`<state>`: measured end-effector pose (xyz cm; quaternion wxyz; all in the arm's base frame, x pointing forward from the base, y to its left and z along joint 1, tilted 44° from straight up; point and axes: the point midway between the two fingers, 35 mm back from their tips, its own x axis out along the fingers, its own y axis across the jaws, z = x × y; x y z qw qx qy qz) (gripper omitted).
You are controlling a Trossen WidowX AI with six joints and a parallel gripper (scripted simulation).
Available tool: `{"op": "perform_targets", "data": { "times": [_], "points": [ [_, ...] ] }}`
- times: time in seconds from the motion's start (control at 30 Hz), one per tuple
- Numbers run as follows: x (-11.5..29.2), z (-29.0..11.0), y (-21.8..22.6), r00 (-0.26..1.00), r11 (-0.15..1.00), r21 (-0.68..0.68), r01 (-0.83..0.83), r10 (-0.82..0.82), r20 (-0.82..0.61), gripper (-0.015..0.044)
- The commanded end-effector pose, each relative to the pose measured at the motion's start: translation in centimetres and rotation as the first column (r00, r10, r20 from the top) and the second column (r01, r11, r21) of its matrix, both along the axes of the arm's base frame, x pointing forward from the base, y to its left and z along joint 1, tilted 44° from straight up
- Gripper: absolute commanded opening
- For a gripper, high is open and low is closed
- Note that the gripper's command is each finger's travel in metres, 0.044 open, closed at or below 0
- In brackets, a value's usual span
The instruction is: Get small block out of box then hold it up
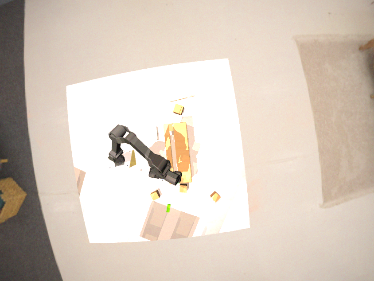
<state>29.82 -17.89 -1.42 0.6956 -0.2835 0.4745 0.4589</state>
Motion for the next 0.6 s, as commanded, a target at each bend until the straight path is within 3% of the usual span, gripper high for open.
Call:
{"op": "perform_targets", "data": {
  "times": [0.0,0.13,0.3,0.43,0.57],
  "points": [
    [-0.4,0.0,-0.4,0.962,0.963,0.043,0.266,-0.261,-0.084,0.0285],
    [-0.8,-0.3,-0.6,0.801,0.811,0.072,0.580,-0.552,-0.232,0.0285],
    [-1.4,-0.8,-0.9,0.404,0.442,0.022,0.897,-0.797,-0.449,0.0285],
    [-1.9,-1.1,-1.1,0.014,0.088,-0.098,0.991,-0.809,-0.588,0.0285],
    [-2.3,-1.4,-1.3,-0.331,-0.215,-0.253,0.943,-0.673,-0.662,0.0285]
  ]
}}
